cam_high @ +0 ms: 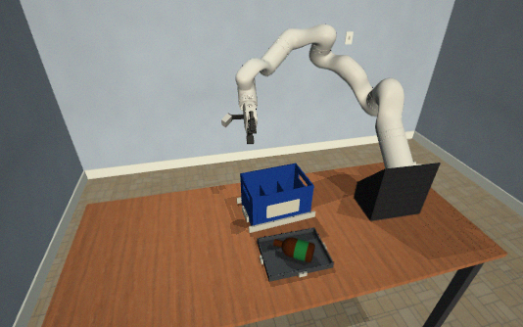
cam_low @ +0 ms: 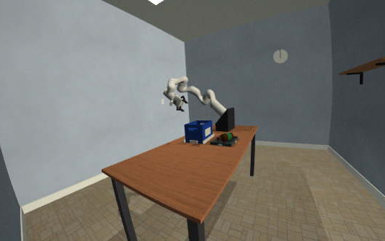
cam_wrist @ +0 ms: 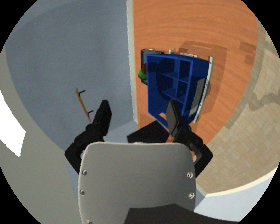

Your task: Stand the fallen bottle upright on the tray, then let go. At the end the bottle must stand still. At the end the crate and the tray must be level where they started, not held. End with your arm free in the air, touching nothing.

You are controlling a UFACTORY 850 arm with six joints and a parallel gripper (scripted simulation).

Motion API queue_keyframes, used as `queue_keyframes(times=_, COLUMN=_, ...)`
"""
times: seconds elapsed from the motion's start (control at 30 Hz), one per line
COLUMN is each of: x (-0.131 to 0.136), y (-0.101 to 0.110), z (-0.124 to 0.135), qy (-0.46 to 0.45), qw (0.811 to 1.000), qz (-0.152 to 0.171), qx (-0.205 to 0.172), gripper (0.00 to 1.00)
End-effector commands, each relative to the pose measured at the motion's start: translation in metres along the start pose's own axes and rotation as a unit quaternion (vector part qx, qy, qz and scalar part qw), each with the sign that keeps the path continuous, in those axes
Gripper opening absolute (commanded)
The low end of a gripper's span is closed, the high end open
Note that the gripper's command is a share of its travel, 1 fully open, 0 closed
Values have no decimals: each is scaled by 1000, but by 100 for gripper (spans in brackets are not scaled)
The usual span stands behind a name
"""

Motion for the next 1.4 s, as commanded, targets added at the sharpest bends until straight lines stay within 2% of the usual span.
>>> queue_keyframes(times=0.0, x=2, y=25, z=37, qy=-19, qw=998, qz=47, qx=-35, gripper=100)
queue_keyframes(times=0.03, x=0, y=18, z=43, qy=17, qw=996, qz=64, qx=-58, gripper=100)
queue_keyframes(times=0.07, x=0, y=18, z=43, qy=17, qw=996, qz=64, qx=-58, gripper=100)
queue_keyframes(times=0.1, x=-3, y=6, z=40, qy=53, qw=994, qz=68, qx=-73, gripper=100)
queue_keyframes(times=0.2, x=-6, y=-7, z=38, qy=94, qw=989, qz=71, qx=-89, gripper=100)
queue_keyframes(times=0.23, x=-10, y=-18, z=36, qy=129, qw=984, qz=74, qx=-103, gripper=100)
queue_keyframes(times=0.3, x=-10, y=-18, z=36, qy=129, qw=984, qz=74, qx=-103, gripper=100)
queue_keyframes(times=0.37, x=-16, y=-40, z=32, qy=196, qw=969, qz=78, qx=-131, gripper=100)
queue_keyframes(times=0.47, x=-20, y=-55, z=30, qy=240, qw=956, qz=80, qx=-149, gripper=100)
queue_keyframes(times=0.57, x=-26, y=-77, z=28, qy=306, qw=932, qz=81, qx=-177, gripper=100)
queue_keyframes(times=0.6, x=-27, y=-78, z=28, qy=309, qw=931, qz=81, qx=-178, gripper=100)
queue_keyframes(times=0.63, x=-30, y=-91, z=26, qy=345, qw=915, qz=82, qx=-193, gripper=100)
queue_keyframes(times=0.7, x=-33, y=-101, z=25, qy=374, qw=900, qz=81, qx=-206, gripper=100)
queue_keyframes(times=0.8, x=-40, y=-123, z=24, qy=434, qw=867, qz=80, qx=-232, gripper=100)
queue_keyframes(times=0.9, x=-40, y=-124, z=24, qy=435, qw=866, qz=80, qx=-233, gripper=100)
queue_keyframes(times=0.93, x=-46, y=-145, z=23, qy=492, qw=828, qz=77, qx=-258, gripper=100)
queue_keyframes(times=1.0, x=-48, y=-151, z=23, qy=506, qw=818, qz=76, qx=-264, gripper=100)
queue_keyframes(times=1.07, x=-52, y=-165, z=23, qy=541, qw=790, qz=74, qx=-280, gripper=100)
queue_keyframes(times=1.1, x=-53, y=-166, z=23, qy=543, qw=787, qz=74, qx=-282, gripper=100)
queue_keyframes(times=1.13, x=-56, y=-179, z=23, qy=573, qw=761, qz=71, qx=-296, gripper=100)
queue_keyframes(times=1.17, x=-58, y=-185, z=23, qy=587, qw=748, qz=69, qx=-302, gripper=100)
queue_keyframes(times=1.2, x=-59, y=-186, z=23, qy=590, qw=745, qz=69, qx=-304, gripper=100)
queue_keyframes(times=1.23, x=-62, y=-198, z=23, qy=615, qw=719, qz=66, qx=-316, gripper=100)
queue_keyframes(times=1.27, x=-64, y=-204, z=24, qy=629, qw=704, qz=64, qx=-323, gripper=100)
queue_keyframes(times=1.3, x=-65, y=-206, z=24, qy=632, qw=701, qz=64, qx=-325, gripper=100)
queue_keyframes(times=1.33, x=-68, y=-217, z=24, qy=655, qw=673, qz=60, qx=-337, gripper=100)
queue_keyframes(times=1.37, x=-70, y=-224, z=25, qy=668, qw=658, qz=58, qx=-343, gripper=100)
Point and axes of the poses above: the point where the finger pads meet when closed, its own y axis back along the fingers, its own x axis across the jaws, z = x × y, the point moved 3 cm from there along y, back along the fingers, and after that the axes turned 14 degrees about y, right-handed, at the moved point
